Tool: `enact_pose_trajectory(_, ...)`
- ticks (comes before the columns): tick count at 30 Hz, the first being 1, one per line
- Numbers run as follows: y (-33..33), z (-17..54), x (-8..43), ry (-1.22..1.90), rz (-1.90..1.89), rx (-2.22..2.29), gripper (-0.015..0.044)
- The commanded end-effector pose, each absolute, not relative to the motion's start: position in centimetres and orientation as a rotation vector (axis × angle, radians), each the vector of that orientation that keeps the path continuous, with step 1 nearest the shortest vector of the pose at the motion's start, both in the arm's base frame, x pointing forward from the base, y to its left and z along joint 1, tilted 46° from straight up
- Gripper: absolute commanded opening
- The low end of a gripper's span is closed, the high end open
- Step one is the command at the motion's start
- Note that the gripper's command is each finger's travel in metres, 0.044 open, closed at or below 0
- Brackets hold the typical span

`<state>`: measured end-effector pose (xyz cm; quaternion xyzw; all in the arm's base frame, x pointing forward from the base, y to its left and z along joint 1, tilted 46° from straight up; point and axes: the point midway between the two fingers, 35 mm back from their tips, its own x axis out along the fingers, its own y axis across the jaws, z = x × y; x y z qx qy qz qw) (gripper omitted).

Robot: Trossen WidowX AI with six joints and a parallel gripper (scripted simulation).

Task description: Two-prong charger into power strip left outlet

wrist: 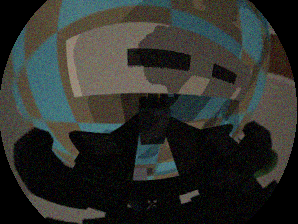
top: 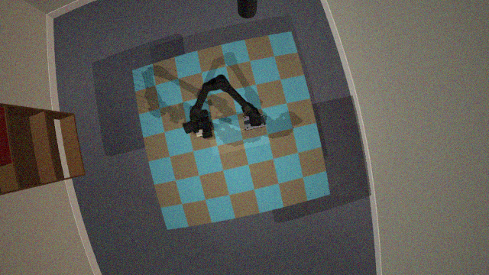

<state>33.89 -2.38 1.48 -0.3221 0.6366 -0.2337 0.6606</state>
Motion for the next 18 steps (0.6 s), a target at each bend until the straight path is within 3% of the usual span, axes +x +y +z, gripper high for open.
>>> enact_pose_trajectory(1, -2.31, 1.45, 33.91, 1.442, -0.524, -0.726, 0.0)
enact_pose_trajectory(18, -2.29, 1.46, 34.02, 1.442, -0.524, -0.726, 0.0)
